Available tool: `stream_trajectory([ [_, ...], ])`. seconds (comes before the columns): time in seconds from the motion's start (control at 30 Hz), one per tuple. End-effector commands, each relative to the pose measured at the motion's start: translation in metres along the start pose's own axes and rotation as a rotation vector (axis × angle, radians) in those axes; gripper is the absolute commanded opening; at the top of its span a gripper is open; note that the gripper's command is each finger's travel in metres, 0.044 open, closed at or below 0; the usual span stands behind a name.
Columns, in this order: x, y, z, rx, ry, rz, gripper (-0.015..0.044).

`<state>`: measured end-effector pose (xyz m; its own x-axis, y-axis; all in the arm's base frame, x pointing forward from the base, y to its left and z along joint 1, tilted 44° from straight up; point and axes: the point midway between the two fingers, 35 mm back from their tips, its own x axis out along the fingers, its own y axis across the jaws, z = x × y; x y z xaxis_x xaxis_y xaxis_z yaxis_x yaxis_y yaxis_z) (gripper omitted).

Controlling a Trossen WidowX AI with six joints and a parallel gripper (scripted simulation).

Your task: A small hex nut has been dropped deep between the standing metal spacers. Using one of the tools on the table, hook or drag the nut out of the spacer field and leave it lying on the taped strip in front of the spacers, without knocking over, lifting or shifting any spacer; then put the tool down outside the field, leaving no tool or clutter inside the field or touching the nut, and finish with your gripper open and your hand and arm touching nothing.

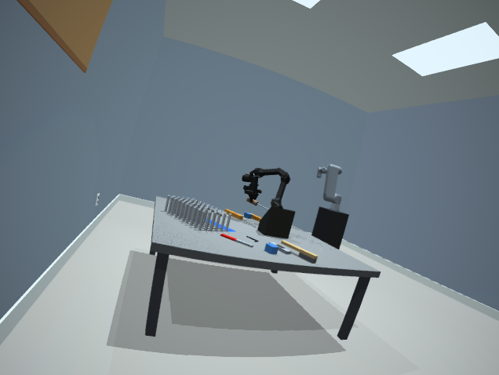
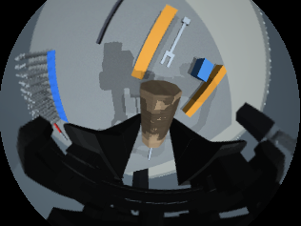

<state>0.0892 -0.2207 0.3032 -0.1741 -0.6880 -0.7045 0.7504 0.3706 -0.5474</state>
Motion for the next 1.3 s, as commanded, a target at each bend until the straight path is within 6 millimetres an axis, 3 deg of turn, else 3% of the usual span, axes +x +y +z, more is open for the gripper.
stream_trajectory([
  [0.0, 0.003, 0.017, 0.004, 0.074, -0.003, 0.030, 0.0000],
  [0.63, 0.000, 0.096, 0.014, 0.495, 0.005, 0.165, 0.0000],
  [1.27, -0.013, 0.173, 0.003, 0.900, 0.084, 0.271, 0.0000],
])
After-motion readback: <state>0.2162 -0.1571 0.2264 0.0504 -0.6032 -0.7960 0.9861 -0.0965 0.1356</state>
